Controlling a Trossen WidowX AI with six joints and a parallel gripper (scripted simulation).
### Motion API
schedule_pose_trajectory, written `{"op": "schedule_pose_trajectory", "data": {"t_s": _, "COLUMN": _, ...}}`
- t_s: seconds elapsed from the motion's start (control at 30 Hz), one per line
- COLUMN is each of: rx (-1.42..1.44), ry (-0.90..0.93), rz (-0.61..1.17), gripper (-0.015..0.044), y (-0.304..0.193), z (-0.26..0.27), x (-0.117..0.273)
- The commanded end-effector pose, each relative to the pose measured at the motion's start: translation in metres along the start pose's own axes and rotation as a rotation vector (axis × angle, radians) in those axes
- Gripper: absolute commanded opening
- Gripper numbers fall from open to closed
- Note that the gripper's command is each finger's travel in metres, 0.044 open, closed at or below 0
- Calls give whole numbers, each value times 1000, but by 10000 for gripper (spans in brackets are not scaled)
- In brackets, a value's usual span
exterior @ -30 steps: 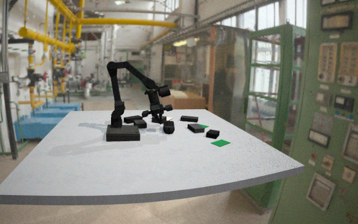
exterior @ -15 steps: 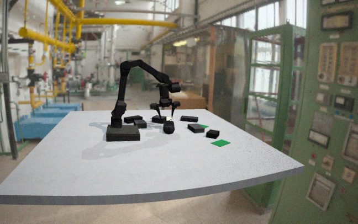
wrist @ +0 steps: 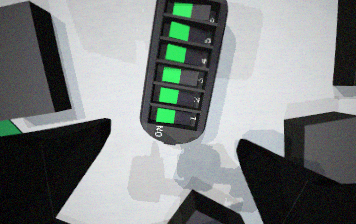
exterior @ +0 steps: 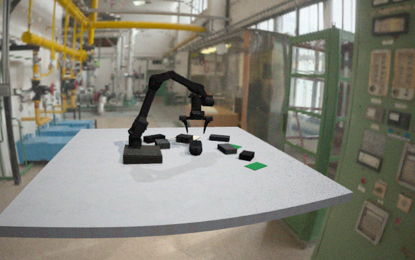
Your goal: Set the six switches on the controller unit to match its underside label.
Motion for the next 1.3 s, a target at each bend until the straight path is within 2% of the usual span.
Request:
{"op": "schedule_pose_trajectory", "data": {"t_s": 0.0, "rx": -3, "ry": -11, "rz": -10, "gripper": 440, "y": -2, "z": 2, "x": -6}}
{"op": "schedule_pose_trajectory", "data": {"t_s": 1.13, "rx": -3, "ry": -14, "rz": -9, "gripper": 440, "y": -11, "z": 5, "x": -58}}
{"op": "schedule_pose_trajectory", "data": {"t_s": 1.27, "rx": -3, "ry": -14, "rz": -9, "gripper": 335, "y": -11, "z": 5, "x": -58}}
Point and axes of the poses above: the point midway between the two fingers, 35 mm back from their tips, its own x axis back along the fingers, its own z axis across the jaws, y = z × x, the point moved 6 cm from there along x, back along the fingers, and after that the axes turned 11 degrees about x, right-handed, at the moved point
